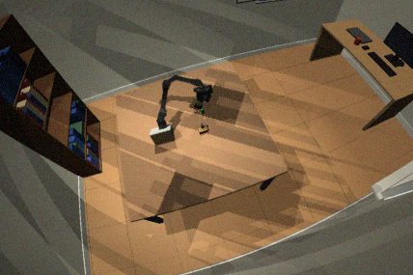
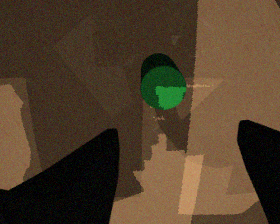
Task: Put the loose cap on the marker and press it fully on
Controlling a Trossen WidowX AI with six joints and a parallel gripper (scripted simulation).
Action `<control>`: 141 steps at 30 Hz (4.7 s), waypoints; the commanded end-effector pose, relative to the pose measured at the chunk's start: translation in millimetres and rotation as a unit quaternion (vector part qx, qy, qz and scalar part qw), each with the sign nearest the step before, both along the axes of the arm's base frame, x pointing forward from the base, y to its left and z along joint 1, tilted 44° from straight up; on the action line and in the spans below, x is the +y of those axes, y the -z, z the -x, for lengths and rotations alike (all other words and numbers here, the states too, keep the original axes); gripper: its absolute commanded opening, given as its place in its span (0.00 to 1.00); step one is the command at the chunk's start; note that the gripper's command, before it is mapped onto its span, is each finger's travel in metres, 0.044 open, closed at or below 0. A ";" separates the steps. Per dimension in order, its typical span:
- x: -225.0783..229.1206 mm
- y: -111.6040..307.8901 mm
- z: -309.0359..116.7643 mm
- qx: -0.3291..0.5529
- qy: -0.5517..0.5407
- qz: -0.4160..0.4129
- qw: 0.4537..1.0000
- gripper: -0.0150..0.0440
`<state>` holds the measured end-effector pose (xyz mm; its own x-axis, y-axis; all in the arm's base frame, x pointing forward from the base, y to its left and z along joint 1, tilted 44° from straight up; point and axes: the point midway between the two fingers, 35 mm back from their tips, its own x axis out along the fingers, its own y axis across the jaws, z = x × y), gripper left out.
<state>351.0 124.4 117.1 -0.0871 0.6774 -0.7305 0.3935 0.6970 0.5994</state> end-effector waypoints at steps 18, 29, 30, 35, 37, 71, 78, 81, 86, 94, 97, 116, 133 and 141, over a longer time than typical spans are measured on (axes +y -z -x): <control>35.3 36.8 3.1 0.008 0.009 -0.009 1.000 0.69; 47.9 49.8 3.8 0.008 0.009 -0.009 1.000 0.69; 49.1 51.0 3.9 0.008 0.009 -0.009 1.000 0.69; 54.9 56.8 4.6 0.008 0.009 -0.009 1.000 0.69; 57.2 59.1 4.9 0.008 0.009 -0.009 1.000 0.69; 56.4 57.6 4.0 0.008 0.009 -0.009 1.000 0.25; 40.8 41.7 2.3 0.008 0.009 -0.008 1.000 0.25; 34.2 34.7 2.0 0.008 0.009 -0.008 1.000 0.25; 28.7 29.0 2.1 0.008 0.009 -0.009 1.000 0.25; 6.0 41.1 -1.4 0.005 0.010 -0.002 1.000 0.25; -6.4 47.6 -2.4 0.003 0.010 0.001 1.000 0.25; -82.9 83.2 2.2 0.006 0.011 0.008 1.000 0.25; -142.2 109.2 21.6 0.009 0.009 -0.002 1.000 0.25; -138.5 113.3 22.5 0.009 0.009 -0.002 1.000 0.25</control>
<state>329.5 -14.4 6.7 -0.0870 0.6830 -0.7252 0.4192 0.6855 0.5953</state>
